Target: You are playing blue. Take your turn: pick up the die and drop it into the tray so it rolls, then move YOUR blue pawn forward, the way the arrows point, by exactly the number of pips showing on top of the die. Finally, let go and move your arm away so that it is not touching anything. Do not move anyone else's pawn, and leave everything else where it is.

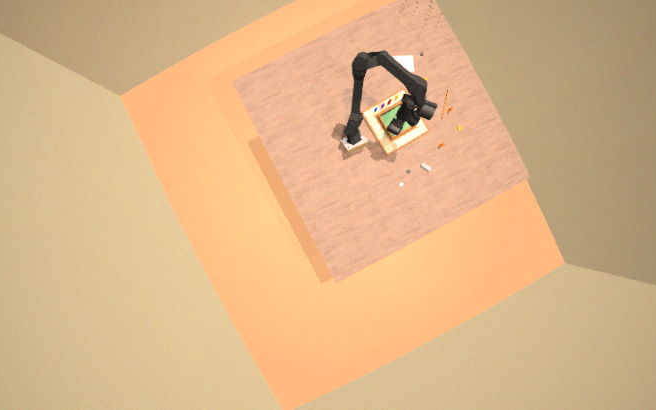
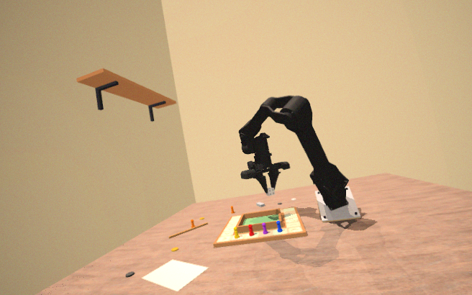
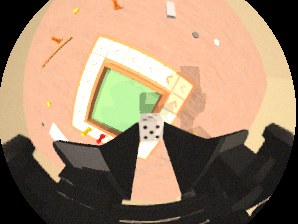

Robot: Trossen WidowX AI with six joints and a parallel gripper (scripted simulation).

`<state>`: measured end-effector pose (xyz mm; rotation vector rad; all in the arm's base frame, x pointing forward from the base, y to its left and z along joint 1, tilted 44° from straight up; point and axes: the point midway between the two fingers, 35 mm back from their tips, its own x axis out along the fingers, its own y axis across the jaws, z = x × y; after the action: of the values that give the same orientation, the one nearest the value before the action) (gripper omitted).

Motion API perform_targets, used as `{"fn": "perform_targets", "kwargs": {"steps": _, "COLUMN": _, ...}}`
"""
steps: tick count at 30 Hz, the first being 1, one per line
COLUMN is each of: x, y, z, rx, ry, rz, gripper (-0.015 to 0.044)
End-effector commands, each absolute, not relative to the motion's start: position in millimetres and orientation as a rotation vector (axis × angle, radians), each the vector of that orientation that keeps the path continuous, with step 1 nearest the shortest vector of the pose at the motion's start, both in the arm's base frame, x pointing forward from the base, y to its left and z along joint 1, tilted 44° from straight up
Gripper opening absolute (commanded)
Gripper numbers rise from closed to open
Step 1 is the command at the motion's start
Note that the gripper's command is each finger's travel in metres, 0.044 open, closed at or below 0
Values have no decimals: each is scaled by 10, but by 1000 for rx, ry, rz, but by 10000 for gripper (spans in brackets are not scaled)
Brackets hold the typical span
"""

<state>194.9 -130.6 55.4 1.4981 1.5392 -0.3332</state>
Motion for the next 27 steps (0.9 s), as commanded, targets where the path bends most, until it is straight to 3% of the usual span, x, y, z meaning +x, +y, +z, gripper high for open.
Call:
{"fn": "perform_targets", "kwargs": {"steps": 1, "x": 2061, "y": -1288, "z": 557, "rx": 1571, "ry": 1539, "rz": -402, "gripper": 0}}
{"fn": "perform_targets", "kwargs": {"steps": 19, "x": 2521, "y": -1063, "z": 628, "rx": 1935, "ry": 1529, "rz": -774, "gripper": 0}}
{"fn": "perform_targets", "kwargs": {"steps": 27, "x": 2511, "y": -1018, "z": 599, "rx": 1874, "ry": 1525, "rz": -865, "gripper": 0}}
